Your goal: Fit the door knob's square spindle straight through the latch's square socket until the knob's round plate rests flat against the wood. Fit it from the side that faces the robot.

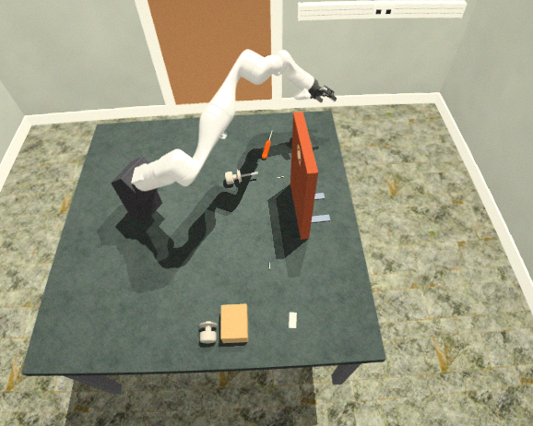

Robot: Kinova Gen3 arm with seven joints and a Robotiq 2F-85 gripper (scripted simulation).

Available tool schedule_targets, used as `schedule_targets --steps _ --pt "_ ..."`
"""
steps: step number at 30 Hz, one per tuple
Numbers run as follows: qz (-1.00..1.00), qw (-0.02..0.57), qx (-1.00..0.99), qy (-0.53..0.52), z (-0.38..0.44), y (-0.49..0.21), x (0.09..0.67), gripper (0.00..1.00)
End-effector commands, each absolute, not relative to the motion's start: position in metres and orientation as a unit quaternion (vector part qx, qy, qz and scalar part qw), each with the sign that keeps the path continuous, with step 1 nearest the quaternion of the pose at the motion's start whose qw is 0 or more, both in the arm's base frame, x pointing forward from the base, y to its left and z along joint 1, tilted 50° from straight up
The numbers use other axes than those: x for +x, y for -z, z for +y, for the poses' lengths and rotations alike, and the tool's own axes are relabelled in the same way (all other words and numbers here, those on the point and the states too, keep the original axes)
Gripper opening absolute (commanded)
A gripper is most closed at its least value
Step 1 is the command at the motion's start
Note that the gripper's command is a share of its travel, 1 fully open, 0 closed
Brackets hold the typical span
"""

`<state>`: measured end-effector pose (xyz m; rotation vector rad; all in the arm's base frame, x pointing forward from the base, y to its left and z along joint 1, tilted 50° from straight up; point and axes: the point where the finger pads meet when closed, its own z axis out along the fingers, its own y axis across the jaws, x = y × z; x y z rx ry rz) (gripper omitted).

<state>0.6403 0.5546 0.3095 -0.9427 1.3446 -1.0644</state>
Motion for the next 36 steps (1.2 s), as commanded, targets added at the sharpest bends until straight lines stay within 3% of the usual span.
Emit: schedule_targets --steps 1,23,36 --pt "0.57 0.559 -0.4 0.45 0.556 -0.311 0.639 1.0" --pt "0.571 0.556 -0.402 0.45 0.554 -0.308 0.638 1.0" --pt "0.594 0.508 -0.434 0.449 0.525 -0.264 0.618 1.0"
